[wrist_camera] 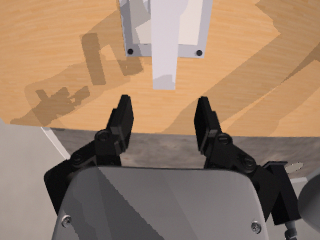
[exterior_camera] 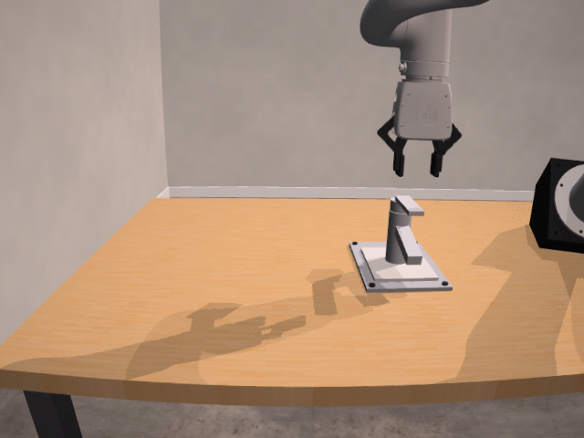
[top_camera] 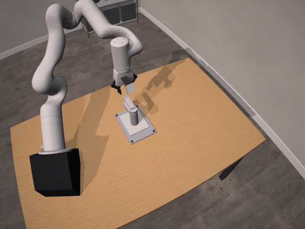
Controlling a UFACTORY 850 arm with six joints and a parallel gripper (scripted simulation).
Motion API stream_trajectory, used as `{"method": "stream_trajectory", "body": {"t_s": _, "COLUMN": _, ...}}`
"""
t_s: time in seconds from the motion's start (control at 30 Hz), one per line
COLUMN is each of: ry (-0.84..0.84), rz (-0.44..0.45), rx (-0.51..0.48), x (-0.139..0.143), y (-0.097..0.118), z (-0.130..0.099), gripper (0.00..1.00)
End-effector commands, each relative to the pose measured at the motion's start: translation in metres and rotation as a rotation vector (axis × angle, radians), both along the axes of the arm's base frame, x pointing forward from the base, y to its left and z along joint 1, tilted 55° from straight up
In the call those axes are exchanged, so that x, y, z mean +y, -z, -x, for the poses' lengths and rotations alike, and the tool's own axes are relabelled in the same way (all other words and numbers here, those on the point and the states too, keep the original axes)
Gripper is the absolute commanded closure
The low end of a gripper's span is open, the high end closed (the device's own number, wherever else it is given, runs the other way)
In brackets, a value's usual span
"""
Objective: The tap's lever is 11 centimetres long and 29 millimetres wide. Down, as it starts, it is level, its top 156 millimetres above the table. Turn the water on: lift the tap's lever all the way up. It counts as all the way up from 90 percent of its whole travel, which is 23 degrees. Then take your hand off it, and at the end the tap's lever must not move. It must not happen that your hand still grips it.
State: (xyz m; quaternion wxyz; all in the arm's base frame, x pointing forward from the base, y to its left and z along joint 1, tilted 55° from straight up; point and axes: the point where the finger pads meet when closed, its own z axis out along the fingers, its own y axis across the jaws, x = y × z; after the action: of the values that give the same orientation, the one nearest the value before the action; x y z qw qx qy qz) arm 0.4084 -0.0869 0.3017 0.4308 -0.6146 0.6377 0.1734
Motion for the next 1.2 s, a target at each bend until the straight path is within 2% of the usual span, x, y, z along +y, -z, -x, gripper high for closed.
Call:
{"method": "stream_trajectory", "body": {"t_s": 0.0, "ry": 0.001, "rz": 0.001, "rx": -0.001, "x": 0.003, "y": 0.002, "z": -0.002, "gripper": 0.32}}
{"method": "stream_trajectory", "body": {"t_s": 1.17, "ry": 0.001, "rz": 0.001, "rx": -0.001, "x": 0.035, "y": 0.027, "z": -0.017, "gripper": 0.32}}
